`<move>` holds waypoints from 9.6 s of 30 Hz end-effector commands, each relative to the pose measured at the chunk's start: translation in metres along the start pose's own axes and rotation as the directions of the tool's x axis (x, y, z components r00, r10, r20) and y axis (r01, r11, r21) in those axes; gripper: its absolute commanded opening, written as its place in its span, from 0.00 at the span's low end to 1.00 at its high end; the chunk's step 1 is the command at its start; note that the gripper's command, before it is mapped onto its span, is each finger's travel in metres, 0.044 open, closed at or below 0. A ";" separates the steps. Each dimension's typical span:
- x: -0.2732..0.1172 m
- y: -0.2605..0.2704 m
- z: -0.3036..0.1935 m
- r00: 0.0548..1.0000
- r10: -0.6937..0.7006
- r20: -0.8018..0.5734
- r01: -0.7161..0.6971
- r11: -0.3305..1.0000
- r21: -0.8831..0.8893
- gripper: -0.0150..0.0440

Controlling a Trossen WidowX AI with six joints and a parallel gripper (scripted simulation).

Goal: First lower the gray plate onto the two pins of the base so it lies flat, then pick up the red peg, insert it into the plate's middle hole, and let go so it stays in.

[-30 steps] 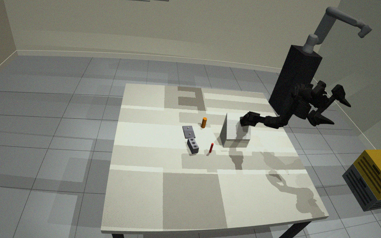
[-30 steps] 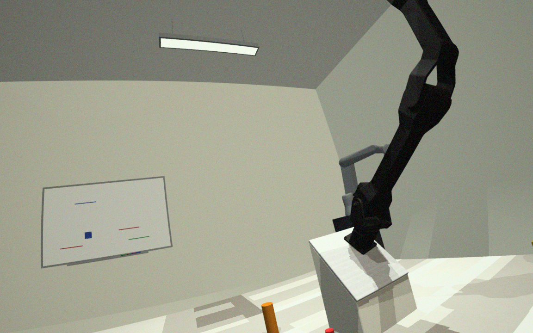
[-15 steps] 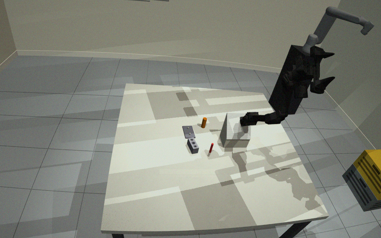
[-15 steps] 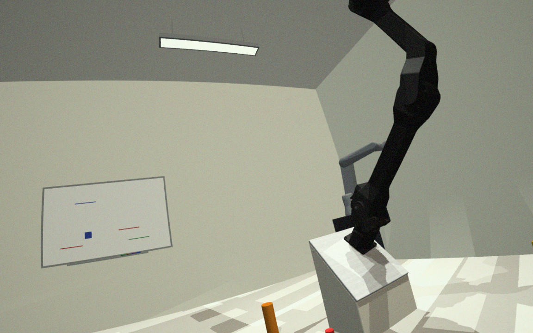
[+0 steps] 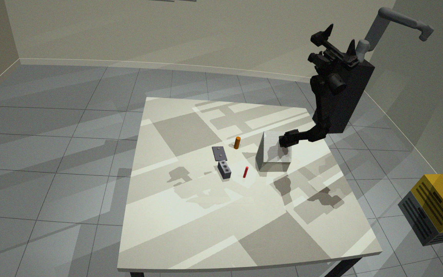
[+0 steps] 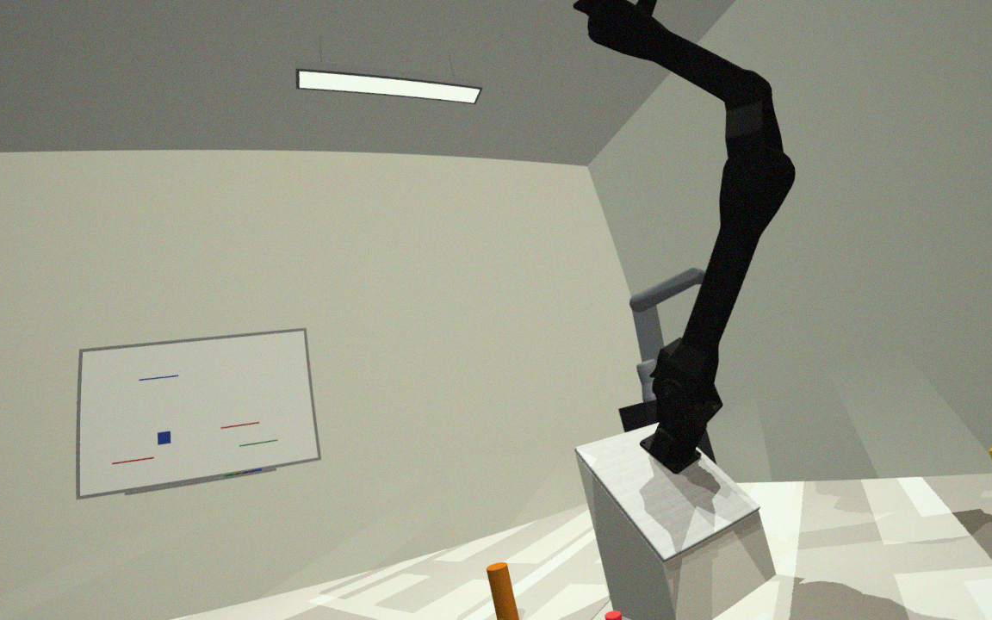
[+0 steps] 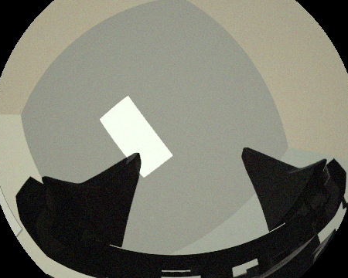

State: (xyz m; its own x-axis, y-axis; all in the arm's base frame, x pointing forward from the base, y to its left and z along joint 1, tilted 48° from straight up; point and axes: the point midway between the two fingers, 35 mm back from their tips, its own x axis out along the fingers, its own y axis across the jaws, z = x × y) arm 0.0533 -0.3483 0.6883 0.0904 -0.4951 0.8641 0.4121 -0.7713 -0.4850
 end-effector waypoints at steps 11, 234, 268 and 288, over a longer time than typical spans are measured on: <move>-0.055 0.177 0.082 0.841 0.507 0.190 -0.522 0.666 0.533 1.00; -0.732 0.214 0.320 -0.931 -0.173 0.320 0.237 0.379 0.895 0.25; -0.802 0.269 0.286 -0.931 -0.174 0.320 0.213 0.453 0.866 0.25; -0.803 0.269 0.286 -0.931 -0.174 0.320 0.213 0.453 0.866 0.25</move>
State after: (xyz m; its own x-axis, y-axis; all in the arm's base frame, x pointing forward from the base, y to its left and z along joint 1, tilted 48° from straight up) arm 0.3513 -0.0438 -0.0963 0.1356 0.7245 -0.6758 0.9906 -0.1118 0.0789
